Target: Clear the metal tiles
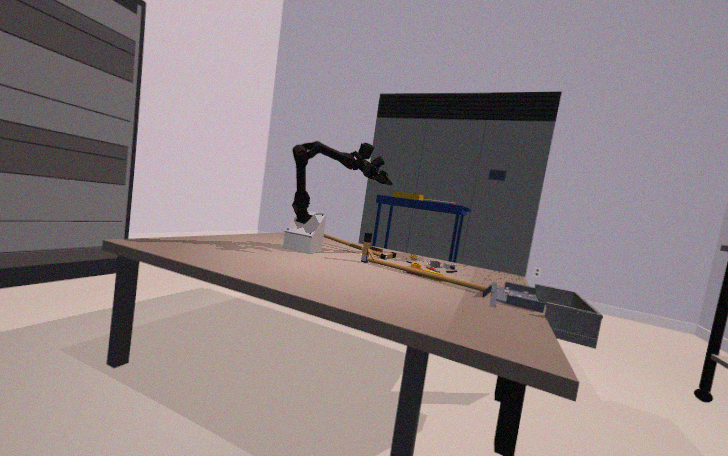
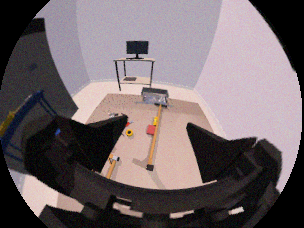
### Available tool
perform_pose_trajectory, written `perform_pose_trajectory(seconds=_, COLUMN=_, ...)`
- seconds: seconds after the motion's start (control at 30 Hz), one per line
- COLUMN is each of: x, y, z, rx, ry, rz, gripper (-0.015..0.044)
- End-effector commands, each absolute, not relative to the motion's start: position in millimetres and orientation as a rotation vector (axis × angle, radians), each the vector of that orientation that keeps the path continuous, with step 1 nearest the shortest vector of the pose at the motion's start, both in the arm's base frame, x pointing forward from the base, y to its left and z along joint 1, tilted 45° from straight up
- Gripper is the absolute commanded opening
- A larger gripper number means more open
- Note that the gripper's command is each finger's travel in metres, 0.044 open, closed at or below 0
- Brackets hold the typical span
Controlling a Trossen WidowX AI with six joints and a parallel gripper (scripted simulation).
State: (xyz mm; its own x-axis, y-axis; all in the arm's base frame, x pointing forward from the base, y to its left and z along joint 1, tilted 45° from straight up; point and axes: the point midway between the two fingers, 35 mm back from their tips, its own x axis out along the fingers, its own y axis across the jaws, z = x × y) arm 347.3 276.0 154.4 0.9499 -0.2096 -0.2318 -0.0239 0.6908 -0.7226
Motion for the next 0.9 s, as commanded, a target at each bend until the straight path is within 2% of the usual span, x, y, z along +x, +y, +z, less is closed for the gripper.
perform_pose_trajectory(seconds=0.0, x=335.1, y=277.0, z=158.2, rx=-0.805, ry=0.283, rz=-0.094, gripper=0.044)
perform_pose_trajectory(seconds=0.87, x=259.0, y=264.1, z=170.6, rx=-0.784, ry=0.137, rz=-0.01, gripper=0.044)
